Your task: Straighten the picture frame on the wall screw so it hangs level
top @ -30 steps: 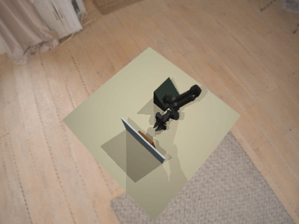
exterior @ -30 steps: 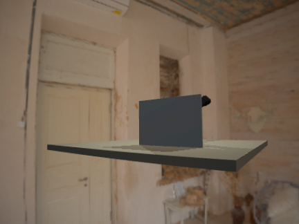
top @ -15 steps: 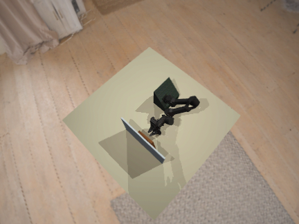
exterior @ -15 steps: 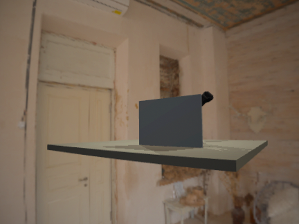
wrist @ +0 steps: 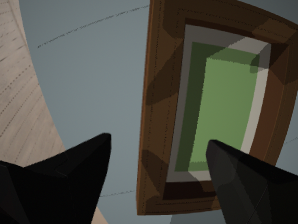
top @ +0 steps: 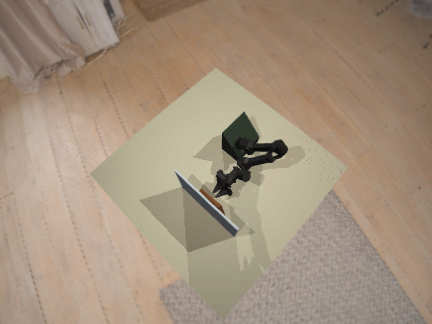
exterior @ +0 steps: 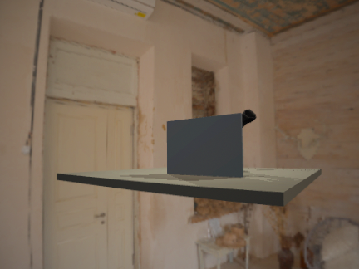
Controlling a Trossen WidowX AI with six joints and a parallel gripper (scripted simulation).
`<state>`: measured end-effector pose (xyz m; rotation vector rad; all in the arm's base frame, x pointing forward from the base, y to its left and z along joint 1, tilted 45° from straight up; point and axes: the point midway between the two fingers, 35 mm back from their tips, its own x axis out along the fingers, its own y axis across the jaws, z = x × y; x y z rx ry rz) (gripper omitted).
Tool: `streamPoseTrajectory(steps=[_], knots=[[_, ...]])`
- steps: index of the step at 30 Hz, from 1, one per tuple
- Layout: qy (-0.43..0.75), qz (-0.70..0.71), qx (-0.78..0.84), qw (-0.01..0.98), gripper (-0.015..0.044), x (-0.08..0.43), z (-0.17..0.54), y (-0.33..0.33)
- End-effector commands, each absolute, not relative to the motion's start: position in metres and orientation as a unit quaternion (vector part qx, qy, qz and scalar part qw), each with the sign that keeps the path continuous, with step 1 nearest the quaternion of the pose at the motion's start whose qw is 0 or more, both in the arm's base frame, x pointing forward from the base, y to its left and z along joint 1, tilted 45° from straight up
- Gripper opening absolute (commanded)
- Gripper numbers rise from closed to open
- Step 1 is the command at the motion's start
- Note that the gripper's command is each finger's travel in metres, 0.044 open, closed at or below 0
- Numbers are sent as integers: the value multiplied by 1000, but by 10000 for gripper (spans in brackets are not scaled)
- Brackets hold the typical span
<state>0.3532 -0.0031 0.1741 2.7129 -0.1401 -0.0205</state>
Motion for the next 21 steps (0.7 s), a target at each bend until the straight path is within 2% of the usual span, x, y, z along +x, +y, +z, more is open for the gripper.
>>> streamPoseTrajectory(steps=[1,21], knots=[[-48,-6,976,214,260,358,175,-3],[-48,-5,976,214,260,389,175,-6]])
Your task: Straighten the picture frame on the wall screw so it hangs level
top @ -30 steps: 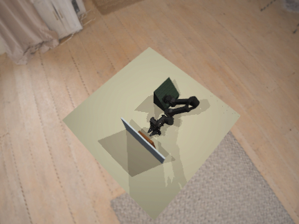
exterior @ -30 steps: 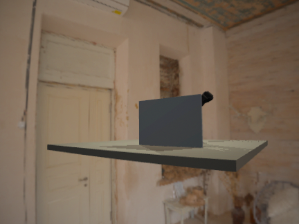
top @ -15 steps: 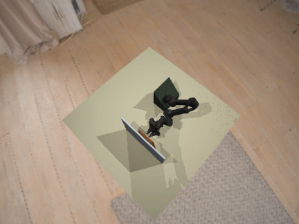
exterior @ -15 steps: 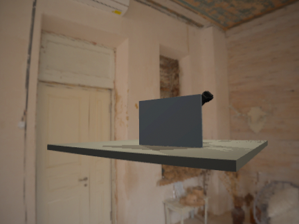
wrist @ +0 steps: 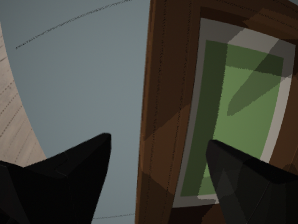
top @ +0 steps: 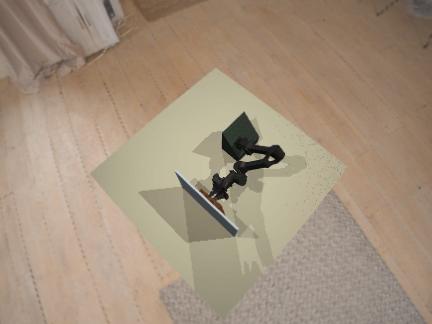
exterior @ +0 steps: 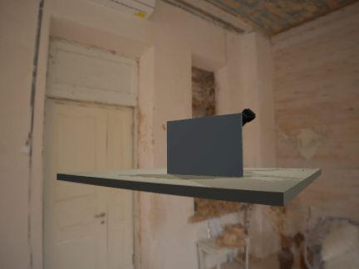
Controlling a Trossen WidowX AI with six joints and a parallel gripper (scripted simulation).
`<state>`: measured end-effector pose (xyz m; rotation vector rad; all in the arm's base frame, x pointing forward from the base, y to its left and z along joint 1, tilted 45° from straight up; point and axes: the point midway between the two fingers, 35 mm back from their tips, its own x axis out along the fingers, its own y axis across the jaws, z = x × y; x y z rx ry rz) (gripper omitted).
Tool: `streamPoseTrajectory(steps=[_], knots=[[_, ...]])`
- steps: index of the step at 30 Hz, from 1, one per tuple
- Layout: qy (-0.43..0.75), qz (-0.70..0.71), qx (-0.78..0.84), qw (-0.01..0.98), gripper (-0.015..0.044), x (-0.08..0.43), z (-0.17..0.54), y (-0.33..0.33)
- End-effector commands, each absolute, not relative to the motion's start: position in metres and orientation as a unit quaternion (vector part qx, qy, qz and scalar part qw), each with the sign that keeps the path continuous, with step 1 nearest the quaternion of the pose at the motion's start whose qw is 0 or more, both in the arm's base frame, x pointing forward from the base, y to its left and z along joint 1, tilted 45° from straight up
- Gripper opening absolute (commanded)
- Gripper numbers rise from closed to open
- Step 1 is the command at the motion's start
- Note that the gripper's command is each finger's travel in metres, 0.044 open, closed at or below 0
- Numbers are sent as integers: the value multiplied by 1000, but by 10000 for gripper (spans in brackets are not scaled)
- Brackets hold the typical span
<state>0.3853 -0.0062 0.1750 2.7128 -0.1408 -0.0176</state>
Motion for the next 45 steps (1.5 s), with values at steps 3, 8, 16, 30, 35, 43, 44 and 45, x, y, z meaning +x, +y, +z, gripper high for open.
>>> streamPoseTrajectory(steps=[3,8,16,30,35,43,44,45], knots=[[-48,-5,976,214,260,390,175,-6],[-48,-5,976,214,260,390,175,-6],[-48,-5,976,214,260,390,175,-6],[-48,-5,976,214,260,390,175,-6],[-48,-5,976,214,260,390,175,-5],[-48,-5,976,214,129,390,175,-5],[-48,-5,976,214,103,390,175,-5],[-48,-5,976,214,76,390,175,-5]])
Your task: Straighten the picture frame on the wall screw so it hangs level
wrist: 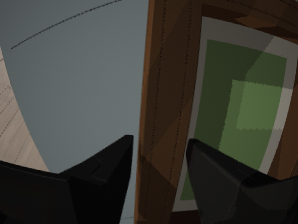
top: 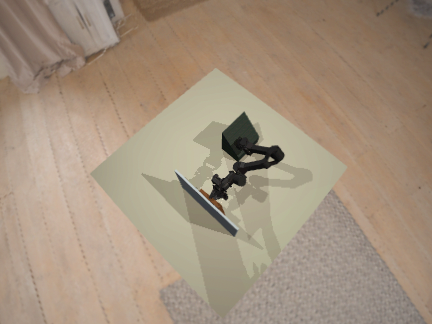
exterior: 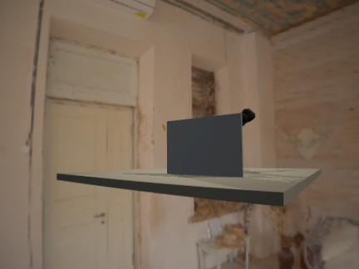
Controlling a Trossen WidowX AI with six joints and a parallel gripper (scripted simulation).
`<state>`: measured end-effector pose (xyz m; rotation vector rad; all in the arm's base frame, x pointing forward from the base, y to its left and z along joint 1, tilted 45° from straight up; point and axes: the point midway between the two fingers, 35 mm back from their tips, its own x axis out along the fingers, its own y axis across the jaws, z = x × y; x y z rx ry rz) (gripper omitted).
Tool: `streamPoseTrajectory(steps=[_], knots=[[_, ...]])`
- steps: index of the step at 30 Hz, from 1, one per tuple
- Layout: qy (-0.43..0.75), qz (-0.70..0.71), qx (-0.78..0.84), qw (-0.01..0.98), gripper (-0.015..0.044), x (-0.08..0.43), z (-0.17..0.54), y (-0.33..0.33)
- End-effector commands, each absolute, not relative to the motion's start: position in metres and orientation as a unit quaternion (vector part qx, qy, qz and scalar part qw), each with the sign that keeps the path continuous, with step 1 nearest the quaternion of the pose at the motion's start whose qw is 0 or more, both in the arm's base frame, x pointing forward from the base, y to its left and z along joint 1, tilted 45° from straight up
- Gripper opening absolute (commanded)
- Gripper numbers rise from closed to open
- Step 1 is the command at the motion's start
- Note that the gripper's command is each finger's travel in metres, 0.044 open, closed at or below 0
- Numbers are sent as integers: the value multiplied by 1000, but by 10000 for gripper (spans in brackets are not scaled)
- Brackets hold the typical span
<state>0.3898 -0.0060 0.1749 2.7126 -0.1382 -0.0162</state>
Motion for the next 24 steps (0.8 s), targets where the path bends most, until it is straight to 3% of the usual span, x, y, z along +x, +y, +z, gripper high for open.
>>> streamPoseTrajectory(steps=[1,9,24], knots=[[-48,-5,976,214,70,390,175,-5],[-48,-5,976,214,0,390,175,-5],[-48,-5,976,214,0,390,176,-8]])
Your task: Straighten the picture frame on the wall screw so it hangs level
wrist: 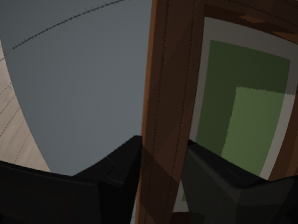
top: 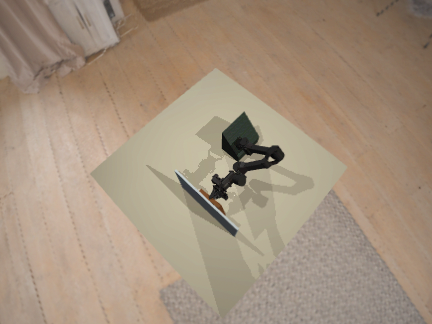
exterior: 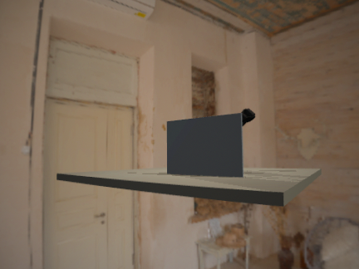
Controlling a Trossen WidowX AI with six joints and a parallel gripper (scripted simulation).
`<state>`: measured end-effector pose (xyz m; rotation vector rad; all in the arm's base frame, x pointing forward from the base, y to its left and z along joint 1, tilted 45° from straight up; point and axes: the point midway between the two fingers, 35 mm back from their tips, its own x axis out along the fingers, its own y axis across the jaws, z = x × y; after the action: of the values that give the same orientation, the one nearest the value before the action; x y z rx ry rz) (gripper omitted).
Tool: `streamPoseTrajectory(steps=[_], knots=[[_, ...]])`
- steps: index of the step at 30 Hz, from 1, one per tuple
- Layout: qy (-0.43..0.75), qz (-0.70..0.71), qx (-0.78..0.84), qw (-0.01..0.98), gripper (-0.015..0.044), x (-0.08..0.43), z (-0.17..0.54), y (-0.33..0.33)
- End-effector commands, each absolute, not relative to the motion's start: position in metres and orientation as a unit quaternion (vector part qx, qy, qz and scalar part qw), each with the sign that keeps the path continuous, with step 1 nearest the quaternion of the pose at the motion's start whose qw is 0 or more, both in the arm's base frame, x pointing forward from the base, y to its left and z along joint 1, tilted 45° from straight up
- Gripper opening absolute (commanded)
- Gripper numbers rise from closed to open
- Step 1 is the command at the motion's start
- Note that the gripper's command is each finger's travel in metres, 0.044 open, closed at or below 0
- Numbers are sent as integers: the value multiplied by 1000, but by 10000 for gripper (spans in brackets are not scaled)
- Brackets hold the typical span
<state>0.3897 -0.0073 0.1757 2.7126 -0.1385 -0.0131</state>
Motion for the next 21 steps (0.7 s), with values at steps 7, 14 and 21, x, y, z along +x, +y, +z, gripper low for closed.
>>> streamPoseTrajectory(steps=[7,14,21], knots=[[-48,-5,976,214,0,390,177,-10],[-48,-5,976,214,0,389,177,-12],[-48,-5,976,214,0,389,178,-14]])
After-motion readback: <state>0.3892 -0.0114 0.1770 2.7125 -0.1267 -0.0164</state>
